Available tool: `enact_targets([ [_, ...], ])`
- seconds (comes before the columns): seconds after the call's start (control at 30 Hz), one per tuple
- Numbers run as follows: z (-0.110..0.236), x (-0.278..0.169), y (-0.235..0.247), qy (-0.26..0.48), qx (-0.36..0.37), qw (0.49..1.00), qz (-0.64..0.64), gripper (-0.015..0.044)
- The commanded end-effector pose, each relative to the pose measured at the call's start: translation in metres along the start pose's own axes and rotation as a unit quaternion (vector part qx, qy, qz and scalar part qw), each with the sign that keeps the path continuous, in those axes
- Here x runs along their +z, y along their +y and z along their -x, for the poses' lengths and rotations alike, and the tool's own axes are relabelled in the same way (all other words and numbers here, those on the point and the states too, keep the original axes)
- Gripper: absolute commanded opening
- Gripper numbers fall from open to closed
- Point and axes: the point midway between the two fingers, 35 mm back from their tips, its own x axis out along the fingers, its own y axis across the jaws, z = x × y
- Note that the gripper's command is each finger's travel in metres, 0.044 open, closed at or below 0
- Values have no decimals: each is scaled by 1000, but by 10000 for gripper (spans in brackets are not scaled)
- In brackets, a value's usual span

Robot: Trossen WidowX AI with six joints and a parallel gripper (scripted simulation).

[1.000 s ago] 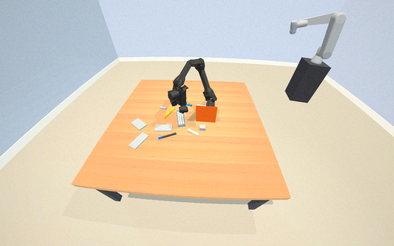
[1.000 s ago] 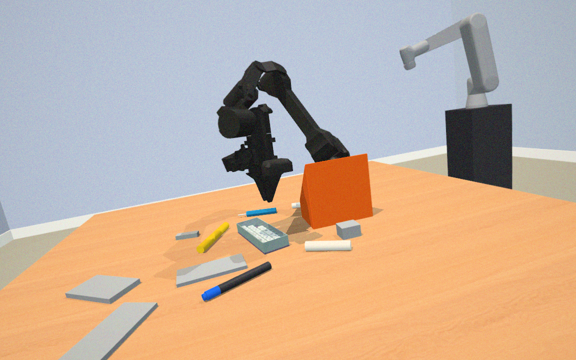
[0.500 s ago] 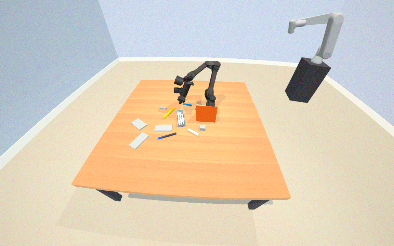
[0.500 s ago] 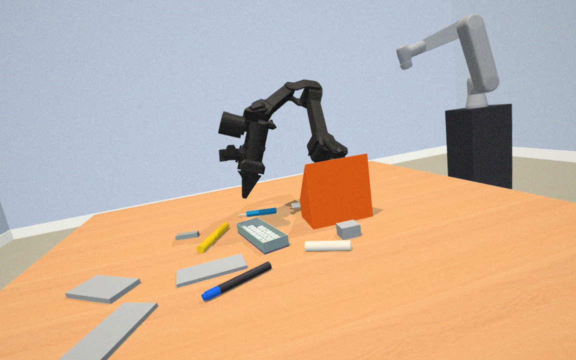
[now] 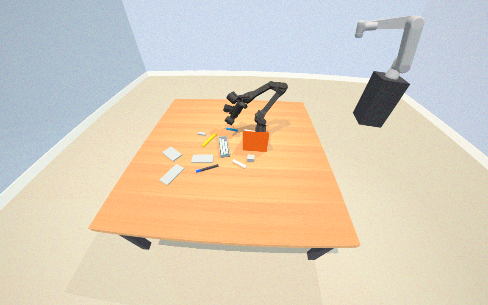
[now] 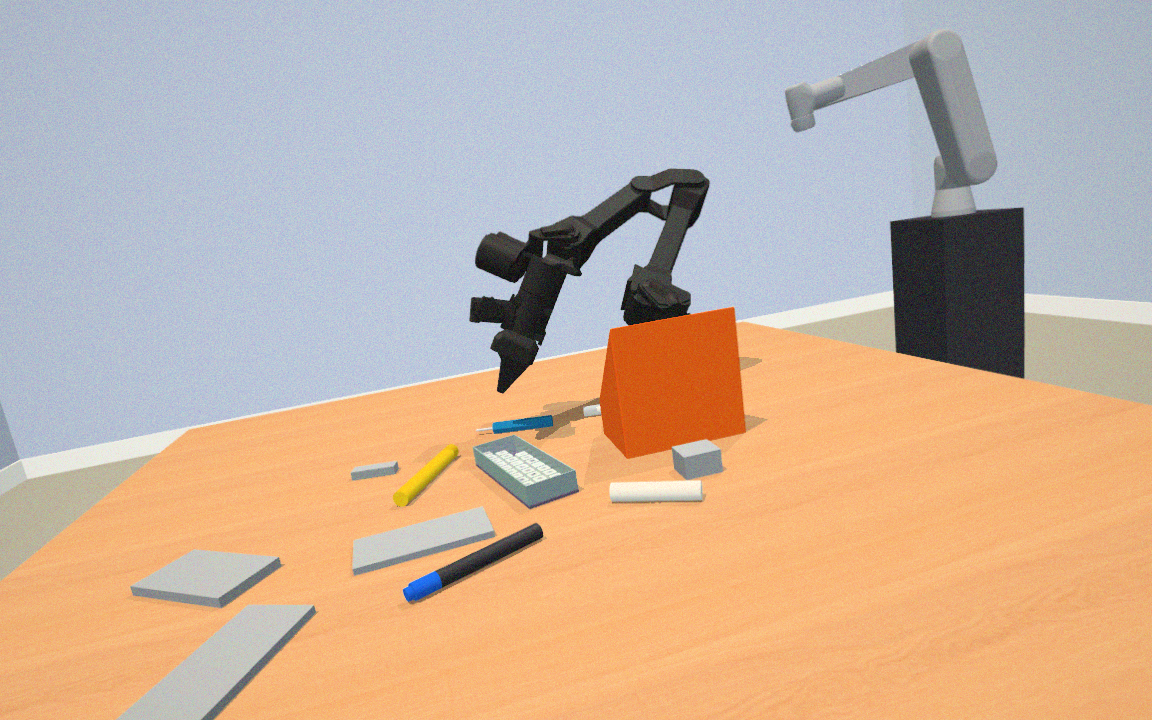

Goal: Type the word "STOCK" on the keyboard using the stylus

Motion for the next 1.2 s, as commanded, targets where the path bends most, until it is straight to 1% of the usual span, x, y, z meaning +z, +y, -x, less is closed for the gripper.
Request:
enact_targets([
  [0.0, -1, -3, -2, -1, -6, 1000, -1, 150],
  [1.17, -17, -14, -1, -1, -6, 1000, -1, 150],
])
